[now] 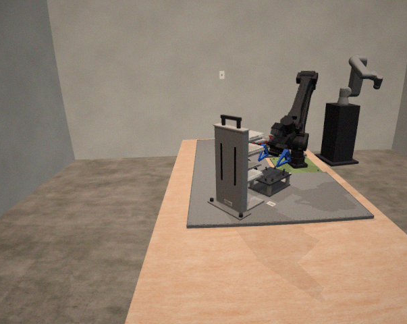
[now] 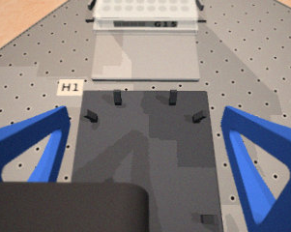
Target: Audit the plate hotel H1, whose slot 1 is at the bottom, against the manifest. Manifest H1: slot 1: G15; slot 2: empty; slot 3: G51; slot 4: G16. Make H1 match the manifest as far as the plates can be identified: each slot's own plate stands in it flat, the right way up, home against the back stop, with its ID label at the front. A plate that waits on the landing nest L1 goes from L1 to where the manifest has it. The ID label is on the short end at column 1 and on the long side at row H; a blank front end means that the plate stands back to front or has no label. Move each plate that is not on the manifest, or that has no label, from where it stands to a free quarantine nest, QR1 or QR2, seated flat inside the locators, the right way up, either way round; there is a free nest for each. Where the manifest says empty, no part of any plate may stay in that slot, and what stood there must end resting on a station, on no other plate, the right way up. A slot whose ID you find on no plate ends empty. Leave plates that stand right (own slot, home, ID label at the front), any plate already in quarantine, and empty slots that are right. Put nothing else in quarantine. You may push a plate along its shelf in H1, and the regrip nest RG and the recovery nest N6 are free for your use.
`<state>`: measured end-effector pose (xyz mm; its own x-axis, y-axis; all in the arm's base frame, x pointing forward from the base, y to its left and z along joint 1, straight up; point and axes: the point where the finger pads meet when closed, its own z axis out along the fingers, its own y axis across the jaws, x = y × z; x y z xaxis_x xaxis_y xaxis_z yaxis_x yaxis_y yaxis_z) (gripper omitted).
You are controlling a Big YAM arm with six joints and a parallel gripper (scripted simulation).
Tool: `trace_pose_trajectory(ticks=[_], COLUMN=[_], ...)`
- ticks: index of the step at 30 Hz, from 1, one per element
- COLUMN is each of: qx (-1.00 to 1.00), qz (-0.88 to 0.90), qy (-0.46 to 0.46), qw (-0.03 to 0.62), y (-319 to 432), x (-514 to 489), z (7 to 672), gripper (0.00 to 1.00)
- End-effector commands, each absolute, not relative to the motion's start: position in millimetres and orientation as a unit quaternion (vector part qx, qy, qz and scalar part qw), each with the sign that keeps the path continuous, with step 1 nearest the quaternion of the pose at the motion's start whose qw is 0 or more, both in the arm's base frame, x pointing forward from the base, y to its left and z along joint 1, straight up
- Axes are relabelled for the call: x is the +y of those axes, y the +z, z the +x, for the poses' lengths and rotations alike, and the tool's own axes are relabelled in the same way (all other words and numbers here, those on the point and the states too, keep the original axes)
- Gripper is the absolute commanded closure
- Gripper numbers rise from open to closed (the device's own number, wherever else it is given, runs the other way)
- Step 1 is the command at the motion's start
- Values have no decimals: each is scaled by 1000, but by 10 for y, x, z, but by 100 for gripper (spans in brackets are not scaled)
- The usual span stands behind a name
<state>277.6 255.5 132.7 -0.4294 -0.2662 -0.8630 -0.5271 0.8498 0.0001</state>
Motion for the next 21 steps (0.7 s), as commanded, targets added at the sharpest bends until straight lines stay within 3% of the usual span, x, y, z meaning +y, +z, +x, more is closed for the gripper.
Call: trace_pose_trajectory(ticks=[1, 21], qx=[814, 813], qz=[-224, -222], qy=[152, 155], qw=[513, 516], y=[1729, 1726], x=[2755, 2844], z=[3039, 3181], gripper=[0, 0])
